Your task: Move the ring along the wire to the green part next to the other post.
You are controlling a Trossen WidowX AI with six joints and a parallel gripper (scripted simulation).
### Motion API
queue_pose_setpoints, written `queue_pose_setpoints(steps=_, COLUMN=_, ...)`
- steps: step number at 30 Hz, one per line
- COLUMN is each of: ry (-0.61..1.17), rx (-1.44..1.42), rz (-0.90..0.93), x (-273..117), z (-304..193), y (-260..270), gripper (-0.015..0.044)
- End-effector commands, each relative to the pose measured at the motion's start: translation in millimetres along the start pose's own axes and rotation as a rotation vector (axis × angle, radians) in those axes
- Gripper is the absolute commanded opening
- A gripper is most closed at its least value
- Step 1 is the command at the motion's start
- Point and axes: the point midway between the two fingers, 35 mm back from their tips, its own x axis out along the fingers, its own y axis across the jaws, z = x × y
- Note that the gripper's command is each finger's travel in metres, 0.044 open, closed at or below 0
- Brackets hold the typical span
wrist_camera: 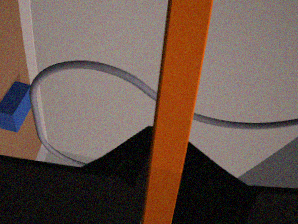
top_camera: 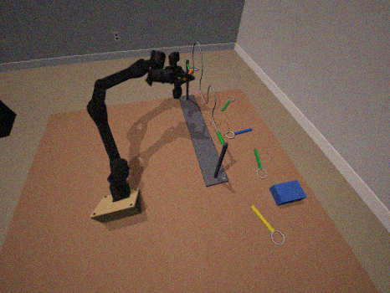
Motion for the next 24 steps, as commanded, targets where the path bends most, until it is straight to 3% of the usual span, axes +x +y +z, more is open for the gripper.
queue_pose_setpoints(steps=1, ry=0.0, rx=-0.046, rz=-0.036, x=-1, z=0, y=-13, gripper=-0.015)
queue_pose_setpoints(steps=24, ry=-0.086, rx=-0.166, rz=-0.091, x=6, z=8, y=-46, gripper=-0.015)
